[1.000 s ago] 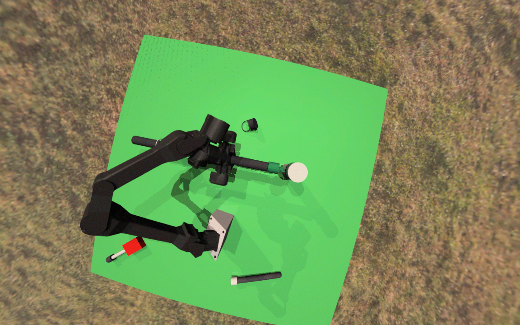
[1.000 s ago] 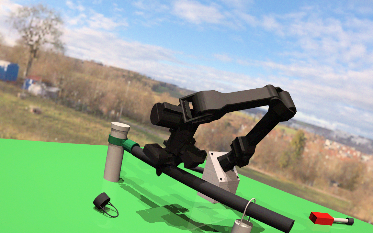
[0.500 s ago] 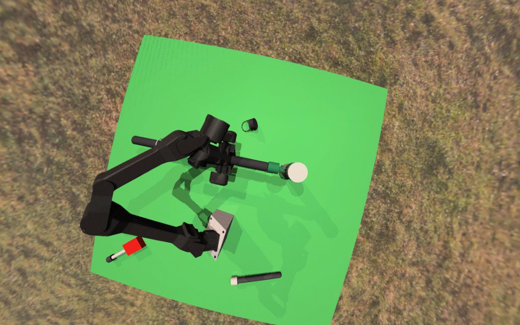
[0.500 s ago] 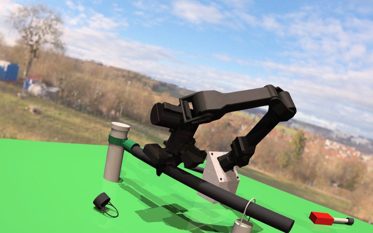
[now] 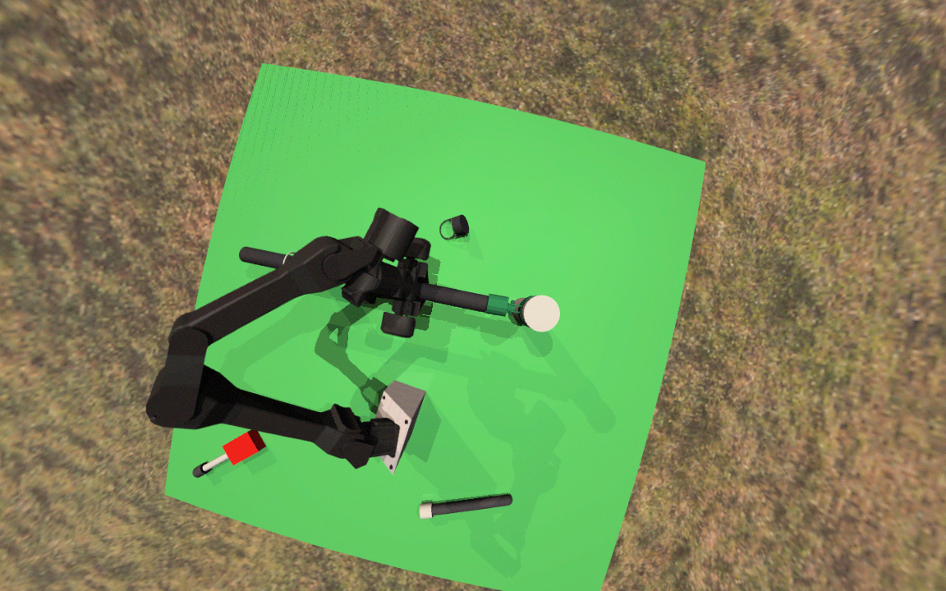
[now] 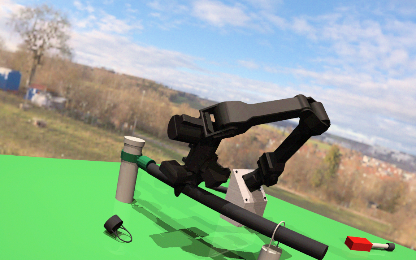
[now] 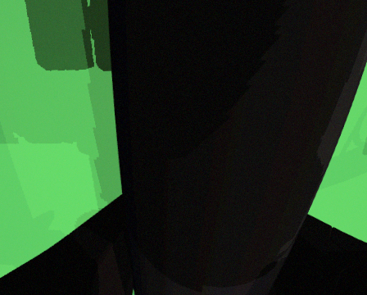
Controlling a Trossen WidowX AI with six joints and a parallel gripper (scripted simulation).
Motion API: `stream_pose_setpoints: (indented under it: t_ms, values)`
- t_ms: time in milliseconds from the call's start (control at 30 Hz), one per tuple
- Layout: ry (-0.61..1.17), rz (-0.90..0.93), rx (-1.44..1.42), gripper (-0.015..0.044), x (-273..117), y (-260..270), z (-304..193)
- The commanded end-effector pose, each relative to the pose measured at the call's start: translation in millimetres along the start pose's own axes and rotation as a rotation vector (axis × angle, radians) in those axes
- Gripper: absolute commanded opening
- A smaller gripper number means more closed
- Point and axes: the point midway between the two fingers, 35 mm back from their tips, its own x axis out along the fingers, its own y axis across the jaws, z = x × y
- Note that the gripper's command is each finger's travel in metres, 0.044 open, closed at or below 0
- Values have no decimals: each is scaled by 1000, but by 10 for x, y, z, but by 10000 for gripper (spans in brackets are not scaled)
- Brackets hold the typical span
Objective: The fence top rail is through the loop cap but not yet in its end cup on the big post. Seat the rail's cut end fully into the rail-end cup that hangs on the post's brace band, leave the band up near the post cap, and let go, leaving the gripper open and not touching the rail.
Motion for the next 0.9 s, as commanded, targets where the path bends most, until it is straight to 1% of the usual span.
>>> stream_pose_setpoints:
  t_ms: [0,867]
  values:
    - [11,-8,-2,0,-30,-15,-52]
    - [1,-1,-4,0,-18,-13,-51]
